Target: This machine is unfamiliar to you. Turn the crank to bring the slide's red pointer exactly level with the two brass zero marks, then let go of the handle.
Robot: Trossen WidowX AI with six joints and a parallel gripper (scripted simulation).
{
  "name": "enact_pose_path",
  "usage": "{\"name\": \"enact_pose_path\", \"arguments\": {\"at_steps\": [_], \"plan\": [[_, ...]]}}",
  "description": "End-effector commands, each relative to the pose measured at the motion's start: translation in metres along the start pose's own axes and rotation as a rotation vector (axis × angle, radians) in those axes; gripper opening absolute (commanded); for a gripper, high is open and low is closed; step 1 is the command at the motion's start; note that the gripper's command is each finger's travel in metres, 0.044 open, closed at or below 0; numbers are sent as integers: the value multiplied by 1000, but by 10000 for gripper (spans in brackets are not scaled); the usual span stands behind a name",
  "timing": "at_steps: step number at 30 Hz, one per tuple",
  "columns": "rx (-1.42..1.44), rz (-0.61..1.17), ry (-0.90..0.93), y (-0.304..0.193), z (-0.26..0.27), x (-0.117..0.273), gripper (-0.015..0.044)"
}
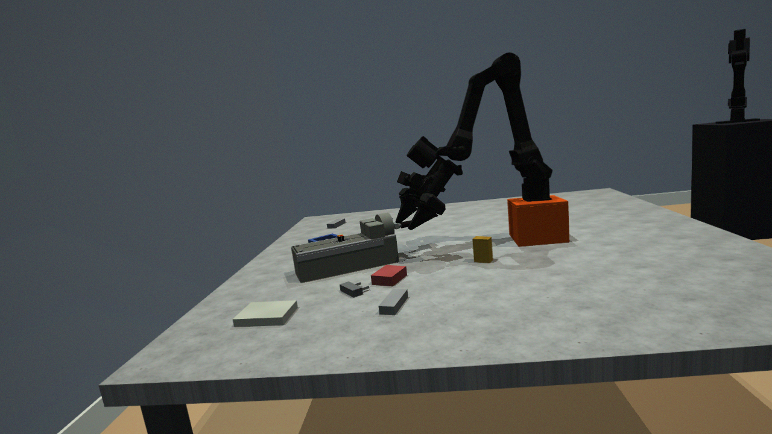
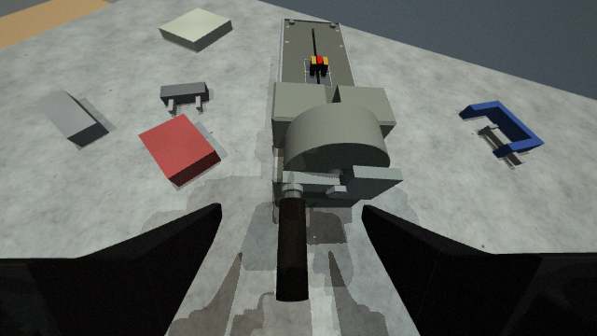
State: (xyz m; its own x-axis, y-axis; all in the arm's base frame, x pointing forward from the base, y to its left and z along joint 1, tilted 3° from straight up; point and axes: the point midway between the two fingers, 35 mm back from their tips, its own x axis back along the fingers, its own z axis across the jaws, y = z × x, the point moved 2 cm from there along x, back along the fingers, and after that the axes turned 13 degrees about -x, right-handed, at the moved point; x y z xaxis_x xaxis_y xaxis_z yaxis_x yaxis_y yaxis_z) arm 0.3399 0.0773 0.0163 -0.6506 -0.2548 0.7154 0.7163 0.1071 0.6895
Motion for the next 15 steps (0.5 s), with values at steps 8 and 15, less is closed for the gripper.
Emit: {"name": "enact_pose_path", "arguments": {"at_steps": [8,15], "plan": [[5,2,3,-15,-2,-12,440],[5,2,3,-16,-3,-13,335]]}}
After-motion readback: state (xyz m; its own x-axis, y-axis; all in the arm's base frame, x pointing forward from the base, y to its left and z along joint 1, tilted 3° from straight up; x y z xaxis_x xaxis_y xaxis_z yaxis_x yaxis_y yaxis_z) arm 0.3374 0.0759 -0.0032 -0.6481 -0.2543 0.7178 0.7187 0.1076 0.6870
